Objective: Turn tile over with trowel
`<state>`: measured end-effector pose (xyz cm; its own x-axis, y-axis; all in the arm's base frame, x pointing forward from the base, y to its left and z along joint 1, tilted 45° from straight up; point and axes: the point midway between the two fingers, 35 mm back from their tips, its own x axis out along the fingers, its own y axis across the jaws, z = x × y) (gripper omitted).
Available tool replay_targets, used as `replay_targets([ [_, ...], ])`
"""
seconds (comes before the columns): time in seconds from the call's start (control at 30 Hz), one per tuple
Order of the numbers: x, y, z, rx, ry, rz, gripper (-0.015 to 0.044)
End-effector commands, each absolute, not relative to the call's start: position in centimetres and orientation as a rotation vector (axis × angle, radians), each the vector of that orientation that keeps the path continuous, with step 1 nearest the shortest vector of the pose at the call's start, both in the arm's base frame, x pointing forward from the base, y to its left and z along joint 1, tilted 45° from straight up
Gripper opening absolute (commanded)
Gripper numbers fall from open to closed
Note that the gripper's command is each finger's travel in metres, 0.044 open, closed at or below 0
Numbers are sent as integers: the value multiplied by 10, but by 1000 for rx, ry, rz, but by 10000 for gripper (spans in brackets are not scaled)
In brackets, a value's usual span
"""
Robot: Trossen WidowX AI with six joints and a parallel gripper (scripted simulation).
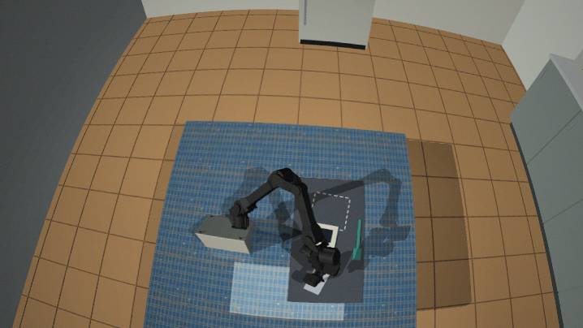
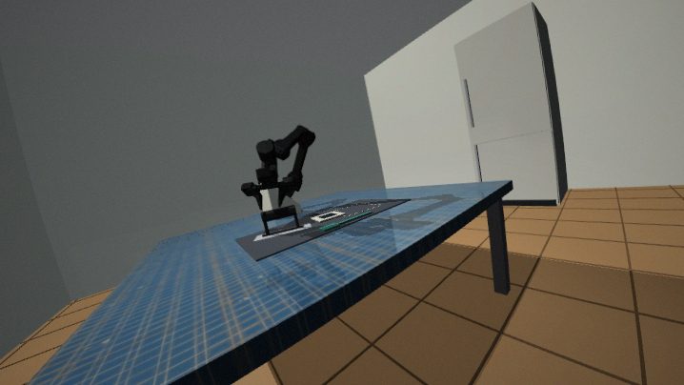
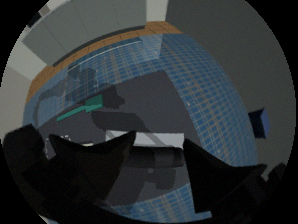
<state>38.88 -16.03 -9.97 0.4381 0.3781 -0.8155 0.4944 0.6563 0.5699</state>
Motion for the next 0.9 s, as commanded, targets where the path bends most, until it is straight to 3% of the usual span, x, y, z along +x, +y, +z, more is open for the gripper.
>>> replay_targets([
  [0.0, 386, -160, -98, 1005, 1130, -171, 300],
  [0.87, 368, -149, -85, 1792, 802, -615, 300],
])
